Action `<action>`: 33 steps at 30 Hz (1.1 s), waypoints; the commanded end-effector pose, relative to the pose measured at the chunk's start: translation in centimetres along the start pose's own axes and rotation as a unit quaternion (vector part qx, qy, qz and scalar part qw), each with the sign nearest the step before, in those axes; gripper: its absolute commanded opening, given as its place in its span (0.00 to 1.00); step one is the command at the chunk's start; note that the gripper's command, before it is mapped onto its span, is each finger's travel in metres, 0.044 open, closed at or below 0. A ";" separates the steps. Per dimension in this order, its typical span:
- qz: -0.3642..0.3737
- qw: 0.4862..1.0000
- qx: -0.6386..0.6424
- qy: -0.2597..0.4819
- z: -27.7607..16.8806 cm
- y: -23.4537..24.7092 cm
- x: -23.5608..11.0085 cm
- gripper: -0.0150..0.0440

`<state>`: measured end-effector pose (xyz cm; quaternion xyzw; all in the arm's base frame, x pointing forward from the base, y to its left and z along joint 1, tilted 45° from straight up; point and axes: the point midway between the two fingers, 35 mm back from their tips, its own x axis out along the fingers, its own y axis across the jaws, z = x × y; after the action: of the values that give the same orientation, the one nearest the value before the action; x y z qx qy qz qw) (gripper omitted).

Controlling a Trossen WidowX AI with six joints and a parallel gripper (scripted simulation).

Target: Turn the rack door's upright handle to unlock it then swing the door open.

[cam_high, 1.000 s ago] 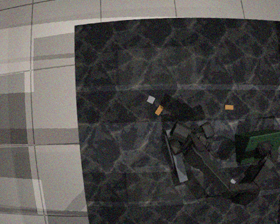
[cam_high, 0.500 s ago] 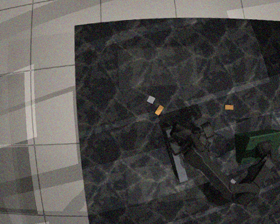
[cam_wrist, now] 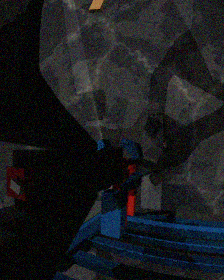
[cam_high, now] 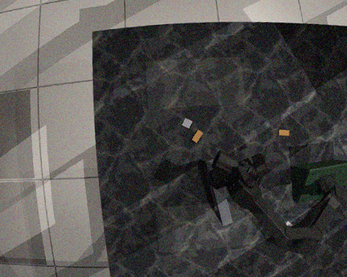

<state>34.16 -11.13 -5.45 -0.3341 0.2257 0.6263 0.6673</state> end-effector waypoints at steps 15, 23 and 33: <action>0.004 0.980 0.198 -0.004 1.4 2.6 0.1 0.27; 0.004 0.965 0.263 -0.003 2.4 4.0 0.1 0.27; 0.005 0.941 0.337 -0.003 3.9 5.6 0.1 0.27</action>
<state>28.67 -8.70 -4.01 -0.1077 0.4106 0.5287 0.7351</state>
